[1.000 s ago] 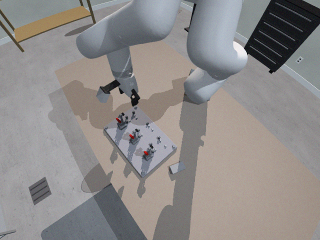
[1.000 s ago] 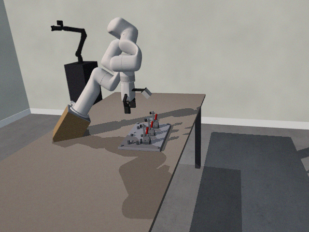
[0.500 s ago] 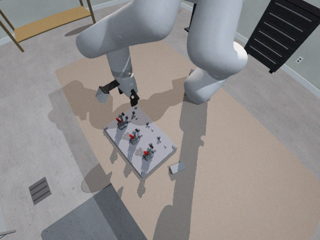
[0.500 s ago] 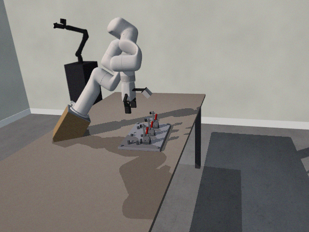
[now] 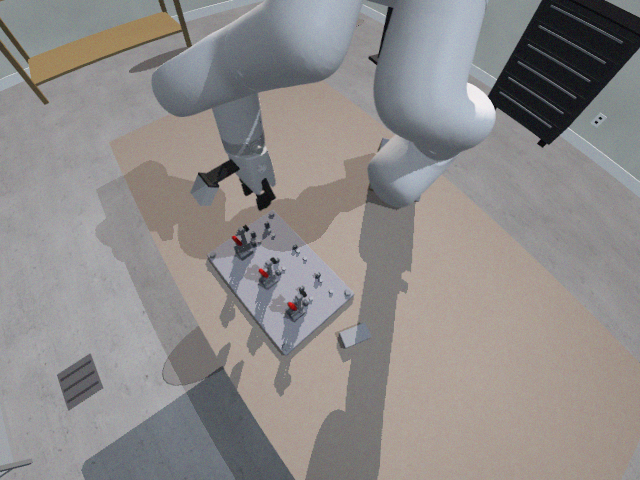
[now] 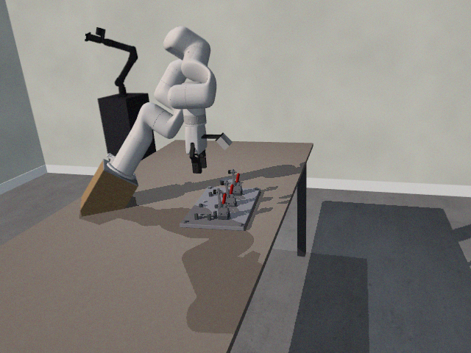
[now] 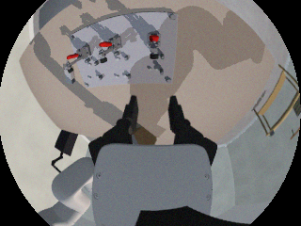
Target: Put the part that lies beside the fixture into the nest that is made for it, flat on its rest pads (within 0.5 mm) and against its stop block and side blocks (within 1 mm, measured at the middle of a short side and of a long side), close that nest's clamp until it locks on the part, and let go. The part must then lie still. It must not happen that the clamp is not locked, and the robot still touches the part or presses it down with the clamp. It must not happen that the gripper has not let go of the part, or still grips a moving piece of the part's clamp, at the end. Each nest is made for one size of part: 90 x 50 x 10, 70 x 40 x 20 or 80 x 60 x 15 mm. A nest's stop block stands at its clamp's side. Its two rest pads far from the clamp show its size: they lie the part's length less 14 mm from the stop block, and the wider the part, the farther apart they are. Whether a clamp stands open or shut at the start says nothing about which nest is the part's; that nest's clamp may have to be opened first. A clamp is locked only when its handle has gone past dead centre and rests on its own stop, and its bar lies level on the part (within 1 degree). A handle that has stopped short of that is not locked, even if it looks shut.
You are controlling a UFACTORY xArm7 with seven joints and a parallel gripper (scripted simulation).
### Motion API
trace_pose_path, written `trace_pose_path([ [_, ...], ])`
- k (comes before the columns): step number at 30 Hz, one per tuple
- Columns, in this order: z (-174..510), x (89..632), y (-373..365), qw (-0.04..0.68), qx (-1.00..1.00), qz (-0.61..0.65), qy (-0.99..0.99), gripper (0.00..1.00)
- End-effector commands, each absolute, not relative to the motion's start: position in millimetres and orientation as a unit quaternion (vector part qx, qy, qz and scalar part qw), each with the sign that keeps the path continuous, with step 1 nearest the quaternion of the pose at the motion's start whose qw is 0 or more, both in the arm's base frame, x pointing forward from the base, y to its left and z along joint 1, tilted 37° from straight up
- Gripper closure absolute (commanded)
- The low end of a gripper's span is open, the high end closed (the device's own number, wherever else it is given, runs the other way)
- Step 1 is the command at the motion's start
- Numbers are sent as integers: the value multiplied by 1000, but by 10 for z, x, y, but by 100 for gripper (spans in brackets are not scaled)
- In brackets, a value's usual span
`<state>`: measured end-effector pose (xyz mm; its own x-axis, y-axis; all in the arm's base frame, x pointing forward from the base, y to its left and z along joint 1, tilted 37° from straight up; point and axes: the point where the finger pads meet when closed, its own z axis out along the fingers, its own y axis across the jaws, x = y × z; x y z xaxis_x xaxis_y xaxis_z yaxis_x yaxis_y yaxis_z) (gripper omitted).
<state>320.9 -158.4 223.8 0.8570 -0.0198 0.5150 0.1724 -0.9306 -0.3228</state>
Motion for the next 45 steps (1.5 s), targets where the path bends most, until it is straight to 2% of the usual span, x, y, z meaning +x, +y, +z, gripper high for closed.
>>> trace_pose_path([
  [1,2244,3208,-1596,181,-946,-265,-40,100],
  [28,2244,3208,-1596,181,-946,-265,-40,100],
  [29,2244,3208,-1596,181,-946,-265,-40,53],
  [45,2244,3208,-1596,181,-946,-265,-40,53],
])
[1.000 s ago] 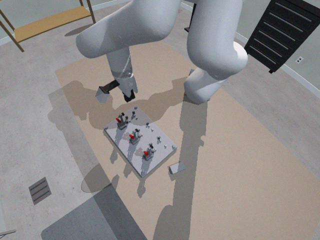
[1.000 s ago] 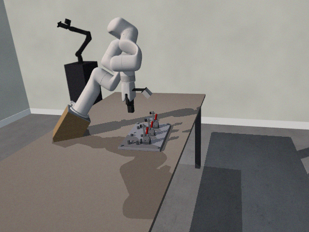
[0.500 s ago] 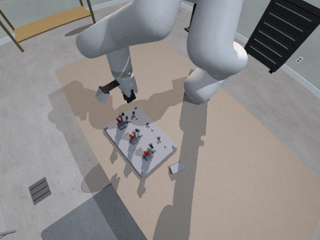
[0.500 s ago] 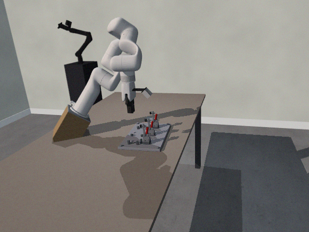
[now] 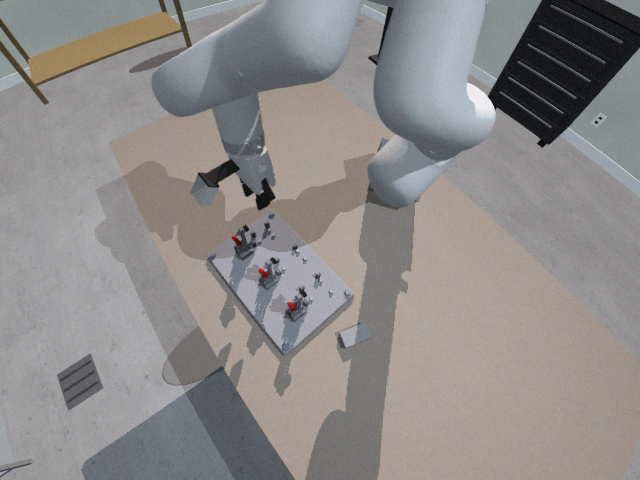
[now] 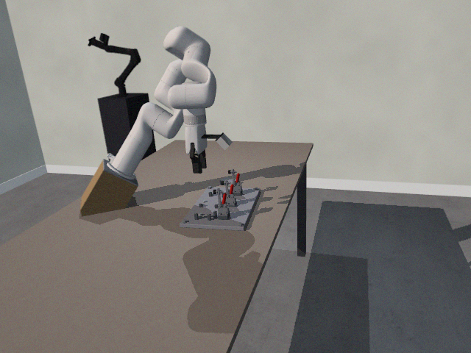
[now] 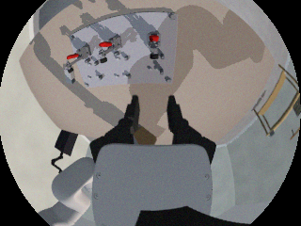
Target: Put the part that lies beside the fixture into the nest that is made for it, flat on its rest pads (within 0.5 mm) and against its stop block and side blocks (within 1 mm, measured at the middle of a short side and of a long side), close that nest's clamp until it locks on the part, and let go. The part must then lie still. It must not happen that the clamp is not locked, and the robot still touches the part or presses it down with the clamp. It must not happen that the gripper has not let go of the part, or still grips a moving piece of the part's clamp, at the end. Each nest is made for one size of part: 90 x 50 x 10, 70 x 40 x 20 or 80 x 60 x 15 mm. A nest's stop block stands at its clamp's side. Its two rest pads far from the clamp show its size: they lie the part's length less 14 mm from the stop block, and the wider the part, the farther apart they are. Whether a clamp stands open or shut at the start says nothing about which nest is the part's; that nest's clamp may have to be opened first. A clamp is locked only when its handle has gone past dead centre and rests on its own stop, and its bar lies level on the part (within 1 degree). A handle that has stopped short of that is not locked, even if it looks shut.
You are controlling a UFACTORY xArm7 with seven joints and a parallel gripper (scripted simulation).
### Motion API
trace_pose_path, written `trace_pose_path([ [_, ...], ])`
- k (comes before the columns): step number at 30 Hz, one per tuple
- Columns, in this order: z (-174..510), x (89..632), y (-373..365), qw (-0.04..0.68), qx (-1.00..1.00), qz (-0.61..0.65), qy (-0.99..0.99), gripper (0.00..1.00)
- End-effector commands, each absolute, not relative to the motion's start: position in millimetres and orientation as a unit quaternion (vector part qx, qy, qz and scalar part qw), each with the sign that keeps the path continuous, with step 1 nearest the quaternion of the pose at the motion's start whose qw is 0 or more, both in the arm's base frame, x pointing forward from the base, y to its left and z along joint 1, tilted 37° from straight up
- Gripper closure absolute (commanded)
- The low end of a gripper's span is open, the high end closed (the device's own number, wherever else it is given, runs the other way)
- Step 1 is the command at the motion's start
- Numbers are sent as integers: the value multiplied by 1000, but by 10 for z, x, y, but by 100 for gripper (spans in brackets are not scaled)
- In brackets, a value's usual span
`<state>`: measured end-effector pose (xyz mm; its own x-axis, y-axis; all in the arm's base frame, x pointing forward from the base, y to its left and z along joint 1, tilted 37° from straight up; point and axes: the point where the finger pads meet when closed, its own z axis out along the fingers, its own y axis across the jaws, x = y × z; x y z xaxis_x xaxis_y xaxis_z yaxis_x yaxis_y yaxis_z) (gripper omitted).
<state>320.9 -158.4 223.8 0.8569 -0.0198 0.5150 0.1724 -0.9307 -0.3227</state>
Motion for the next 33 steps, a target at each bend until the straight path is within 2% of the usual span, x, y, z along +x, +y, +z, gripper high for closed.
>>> trace_pose_path([
  [1,2244,3208,-1596,181,-946,-265,-40,53],
  [17,2244,3208,-1596,181,-946,-265,-40,53],
  [18,2244,3208,-1596,181,-946,-265,-40,0],
  [33,2244,3208,-1596,181,-946,-265,-40,0],
])
